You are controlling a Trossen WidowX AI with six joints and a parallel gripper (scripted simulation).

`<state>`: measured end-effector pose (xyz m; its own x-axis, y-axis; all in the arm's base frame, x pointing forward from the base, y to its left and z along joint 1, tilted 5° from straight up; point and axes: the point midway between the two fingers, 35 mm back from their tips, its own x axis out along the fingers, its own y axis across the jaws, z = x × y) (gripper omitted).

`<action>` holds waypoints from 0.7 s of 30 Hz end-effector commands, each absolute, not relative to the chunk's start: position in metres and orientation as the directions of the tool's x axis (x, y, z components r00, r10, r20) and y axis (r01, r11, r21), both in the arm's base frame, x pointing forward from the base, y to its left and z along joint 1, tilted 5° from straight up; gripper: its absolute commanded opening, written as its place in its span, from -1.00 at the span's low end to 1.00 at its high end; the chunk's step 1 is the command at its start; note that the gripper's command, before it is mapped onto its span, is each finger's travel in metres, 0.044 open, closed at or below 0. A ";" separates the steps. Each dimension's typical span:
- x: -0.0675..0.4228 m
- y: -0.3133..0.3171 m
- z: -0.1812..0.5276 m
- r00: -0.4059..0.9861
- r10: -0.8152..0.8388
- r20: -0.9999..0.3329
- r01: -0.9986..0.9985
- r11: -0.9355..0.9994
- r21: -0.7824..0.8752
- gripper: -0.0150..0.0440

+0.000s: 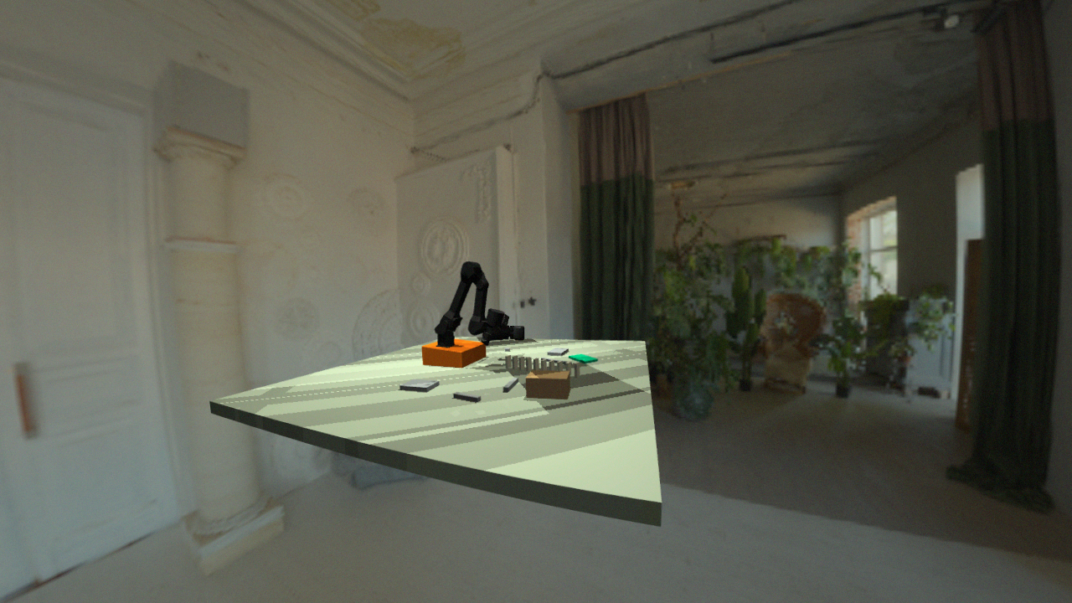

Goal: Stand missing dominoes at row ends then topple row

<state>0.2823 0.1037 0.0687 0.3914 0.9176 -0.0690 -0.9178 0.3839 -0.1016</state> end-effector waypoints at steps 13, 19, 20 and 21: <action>0.290 0.108 0.028 0.380 0.921 -0.089 -0.925 0.377 -0.048 -0.40; 0.291 0.110 0.012 0.376 0.922 -0.097 -0.927 0.375 -0.032 -0.40; 0.291 0.110 0.009 0.375 0.922 -0.099 -0.927 0.374 -0.029 -0.40; 0.291 0.110 0.007 0.375 0.922 -0.100 -0.927 0.374 -0.027 -0.40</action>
<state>0.2899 0.1095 0.0180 0.3742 0.9227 -0.0932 -0.9274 0.3726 -0.0340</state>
